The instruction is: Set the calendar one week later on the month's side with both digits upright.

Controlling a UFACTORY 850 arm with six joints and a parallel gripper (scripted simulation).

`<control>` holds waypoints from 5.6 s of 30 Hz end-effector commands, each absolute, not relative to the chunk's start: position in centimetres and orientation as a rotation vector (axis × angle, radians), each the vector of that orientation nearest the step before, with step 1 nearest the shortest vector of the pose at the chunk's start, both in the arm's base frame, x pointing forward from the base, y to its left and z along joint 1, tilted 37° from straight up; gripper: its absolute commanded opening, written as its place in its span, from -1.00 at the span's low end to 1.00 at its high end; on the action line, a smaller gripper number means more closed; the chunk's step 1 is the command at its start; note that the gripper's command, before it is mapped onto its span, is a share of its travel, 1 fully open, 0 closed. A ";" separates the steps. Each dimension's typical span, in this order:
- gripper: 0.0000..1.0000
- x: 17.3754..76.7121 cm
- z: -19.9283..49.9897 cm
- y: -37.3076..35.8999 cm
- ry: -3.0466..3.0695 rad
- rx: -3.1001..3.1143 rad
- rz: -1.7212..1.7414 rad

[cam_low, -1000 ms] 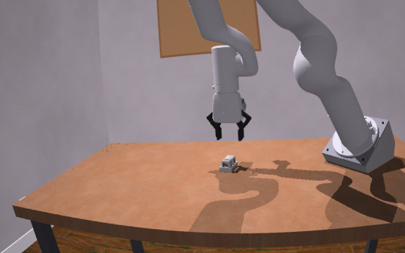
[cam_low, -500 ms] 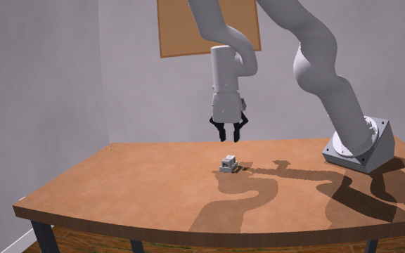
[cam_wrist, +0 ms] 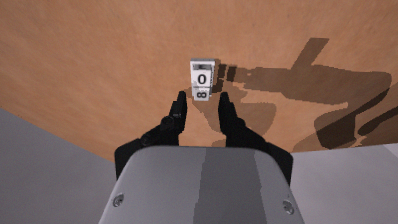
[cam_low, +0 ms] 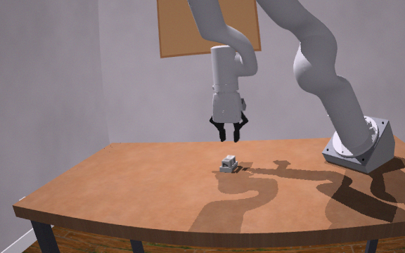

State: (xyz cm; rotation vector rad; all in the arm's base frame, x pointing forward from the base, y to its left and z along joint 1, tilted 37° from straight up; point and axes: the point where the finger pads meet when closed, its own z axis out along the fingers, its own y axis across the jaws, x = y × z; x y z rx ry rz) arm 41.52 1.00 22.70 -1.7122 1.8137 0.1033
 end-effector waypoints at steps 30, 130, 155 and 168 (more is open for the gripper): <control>-0.05 42.2 21.5 1.8 1.814 -1.712 0.103; -0.05 43.6 18.9 3.4 1.814 -1.712 0.103; -0.05 43.6 18.9 3.4 1.814 -1.712 0.103; -0.05 43.9 18.3 3.7 1.814 -1.712 0.103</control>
